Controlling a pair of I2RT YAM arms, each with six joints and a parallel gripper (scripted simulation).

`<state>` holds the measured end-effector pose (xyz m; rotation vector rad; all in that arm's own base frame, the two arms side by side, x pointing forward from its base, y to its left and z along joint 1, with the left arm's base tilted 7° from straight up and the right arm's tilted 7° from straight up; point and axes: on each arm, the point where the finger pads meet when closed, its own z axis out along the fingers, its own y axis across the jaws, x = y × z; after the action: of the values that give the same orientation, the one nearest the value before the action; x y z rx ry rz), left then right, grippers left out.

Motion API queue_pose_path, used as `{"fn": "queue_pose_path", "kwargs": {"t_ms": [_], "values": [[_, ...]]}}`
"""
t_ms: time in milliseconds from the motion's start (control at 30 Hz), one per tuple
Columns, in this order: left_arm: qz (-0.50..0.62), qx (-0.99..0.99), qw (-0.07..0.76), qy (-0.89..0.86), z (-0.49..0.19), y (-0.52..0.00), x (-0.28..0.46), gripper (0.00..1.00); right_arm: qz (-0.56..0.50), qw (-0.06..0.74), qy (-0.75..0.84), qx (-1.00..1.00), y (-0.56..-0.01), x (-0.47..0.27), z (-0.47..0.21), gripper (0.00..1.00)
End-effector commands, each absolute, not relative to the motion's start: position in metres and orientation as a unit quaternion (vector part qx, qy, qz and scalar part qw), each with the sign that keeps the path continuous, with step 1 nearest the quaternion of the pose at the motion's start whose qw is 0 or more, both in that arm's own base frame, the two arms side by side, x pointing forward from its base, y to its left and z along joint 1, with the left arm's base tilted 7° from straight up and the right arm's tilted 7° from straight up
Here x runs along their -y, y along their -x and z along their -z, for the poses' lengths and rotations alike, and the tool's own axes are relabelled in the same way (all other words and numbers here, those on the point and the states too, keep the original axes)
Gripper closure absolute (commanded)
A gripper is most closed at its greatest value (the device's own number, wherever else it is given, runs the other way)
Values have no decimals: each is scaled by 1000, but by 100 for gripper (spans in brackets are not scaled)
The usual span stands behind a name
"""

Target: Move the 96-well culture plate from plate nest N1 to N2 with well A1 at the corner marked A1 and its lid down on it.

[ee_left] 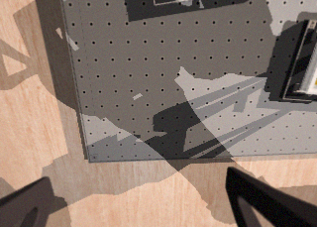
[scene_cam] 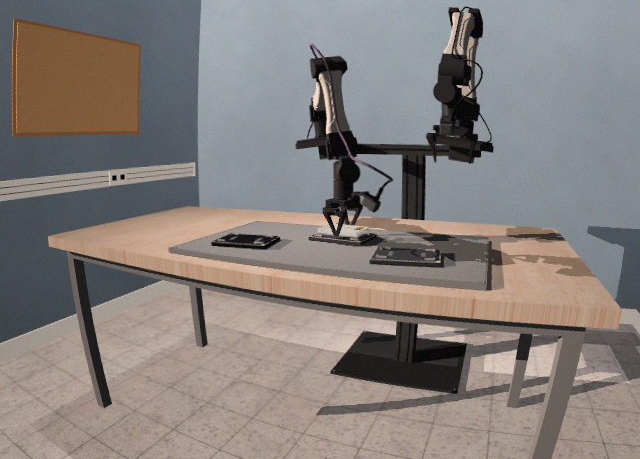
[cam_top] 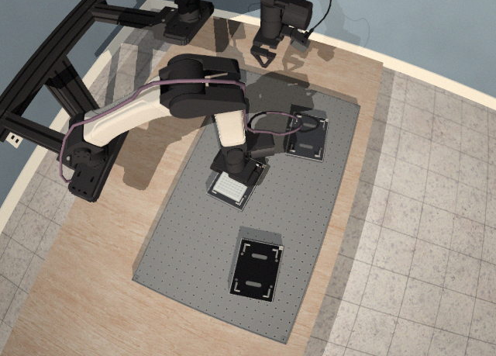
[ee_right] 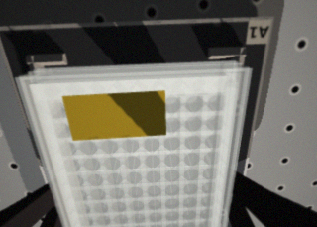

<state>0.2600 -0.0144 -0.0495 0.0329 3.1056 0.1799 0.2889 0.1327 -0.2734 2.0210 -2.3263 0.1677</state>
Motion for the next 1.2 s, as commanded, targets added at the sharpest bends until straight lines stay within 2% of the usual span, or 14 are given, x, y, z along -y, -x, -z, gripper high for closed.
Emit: {"fn": "queue_pose_path", "kwargs": {"t_ms": [0,1167], "values": [[-56,-998,24,-16,47,-266,17,0,-57,19,-657,752,-295,-133,277,100],[-56,-998,24,-16,47,-266,17,0,-56,17,-656,752,-296,-136,275,100]]}}
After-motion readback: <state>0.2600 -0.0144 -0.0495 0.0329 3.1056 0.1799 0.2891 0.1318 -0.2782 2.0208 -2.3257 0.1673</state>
